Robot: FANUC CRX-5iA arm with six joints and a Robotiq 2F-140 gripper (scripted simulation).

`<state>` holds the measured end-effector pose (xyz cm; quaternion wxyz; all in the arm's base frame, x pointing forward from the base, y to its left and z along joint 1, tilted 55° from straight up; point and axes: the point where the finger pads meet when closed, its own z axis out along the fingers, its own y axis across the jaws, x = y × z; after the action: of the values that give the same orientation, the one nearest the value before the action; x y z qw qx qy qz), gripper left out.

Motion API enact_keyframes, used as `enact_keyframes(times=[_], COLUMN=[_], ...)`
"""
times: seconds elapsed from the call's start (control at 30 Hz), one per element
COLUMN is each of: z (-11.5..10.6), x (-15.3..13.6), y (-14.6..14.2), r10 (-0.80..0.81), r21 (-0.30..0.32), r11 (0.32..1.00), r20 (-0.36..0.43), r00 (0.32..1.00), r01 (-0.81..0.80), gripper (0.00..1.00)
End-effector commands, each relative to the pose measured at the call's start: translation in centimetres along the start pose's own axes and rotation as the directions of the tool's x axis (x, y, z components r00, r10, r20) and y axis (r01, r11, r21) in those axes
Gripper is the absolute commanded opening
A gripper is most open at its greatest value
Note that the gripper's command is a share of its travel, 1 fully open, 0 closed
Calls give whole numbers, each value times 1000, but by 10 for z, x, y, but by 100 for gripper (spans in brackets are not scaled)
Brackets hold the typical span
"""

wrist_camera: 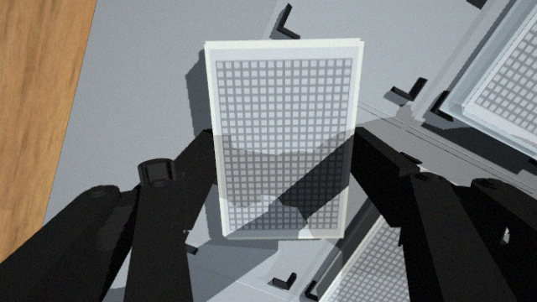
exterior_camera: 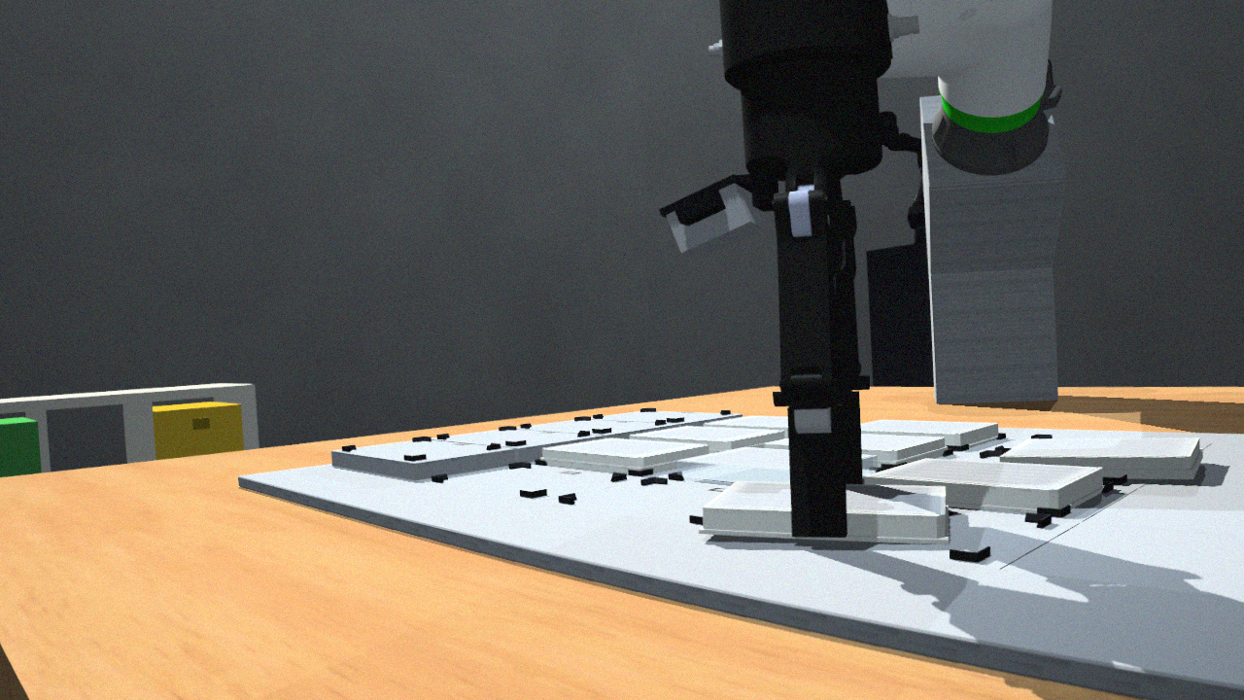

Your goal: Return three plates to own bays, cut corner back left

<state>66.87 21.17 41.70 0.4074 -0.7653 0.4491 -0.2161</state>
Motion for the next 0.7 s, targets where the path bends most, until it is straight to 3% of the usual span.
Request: enact_keyframes(times=[0.0, 0.67], z=[-1, -1], x=[0, 0], y=[-1, -1], r10=[0, 0], r21=[2, 2], r11=[1000, 1000], r20=[-1, -1], r00=[1000, 1000], r01=[0, 0], gripper=[61, 59])
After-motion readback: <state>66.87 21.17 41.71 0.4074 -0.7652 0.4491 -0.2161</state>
